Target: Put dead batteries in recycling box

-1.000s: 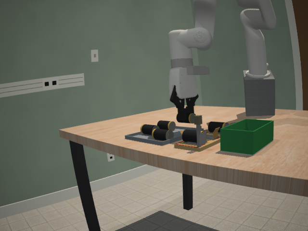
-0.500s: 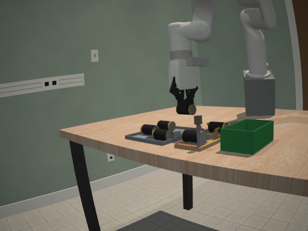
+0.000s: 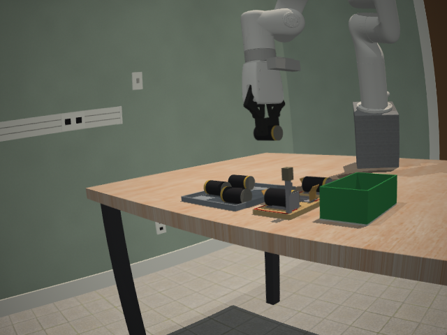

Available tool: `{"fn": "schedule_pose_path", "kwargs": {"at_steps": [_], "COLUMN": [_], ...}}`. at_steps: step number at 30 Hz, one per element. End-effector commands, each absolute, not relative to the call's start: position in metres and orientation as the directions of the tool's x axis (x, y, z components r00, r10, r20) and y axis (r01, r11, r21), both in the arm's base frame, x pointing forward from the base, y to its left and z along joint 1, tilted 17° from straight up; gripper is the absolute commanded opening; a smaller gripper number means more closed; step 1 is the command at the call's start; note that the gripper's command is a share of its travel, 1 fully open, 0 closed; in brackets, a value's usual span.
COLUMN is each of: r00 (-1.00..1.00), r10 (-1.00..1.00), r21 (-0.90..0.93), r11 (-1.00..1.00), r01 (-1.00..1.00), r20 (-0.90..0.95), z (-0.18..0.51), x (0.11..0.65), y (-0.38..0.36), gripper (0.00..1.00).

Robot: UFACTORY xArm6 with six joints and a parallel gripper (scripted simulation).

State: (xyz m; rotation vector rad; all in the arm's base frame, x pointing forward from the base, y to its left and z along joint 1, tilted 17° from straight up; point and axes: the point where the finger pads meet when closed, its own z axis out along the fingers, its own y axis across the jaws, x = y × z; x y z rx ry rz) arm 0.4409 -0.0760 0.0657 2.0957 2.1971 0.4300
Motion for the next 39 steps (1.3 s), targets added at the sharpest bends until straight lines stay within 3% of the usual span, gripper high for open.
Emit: {"fn": "schedule_pose_path", "kwargs": {"at_steps": [1, 23, 39], "r00": [-0.061, 0.067, 0.371], "r10": [0.989, 0.983, 0.899], "r21": [0.253, 0.233, 0.167], "r11": [0.025, -0.106, -0.413], "r01": [0.967, 0.967, 0.895], "r20": [0.137, 0.169, 0.234], "z": [0.0689, 0.0689, 0.0689], "x": [0.4417, 0.4417, 0.4417], "y": [-0.0765, -0.0765, -0.0765], "gripper": [0.28, 0.28, 0.28]}}
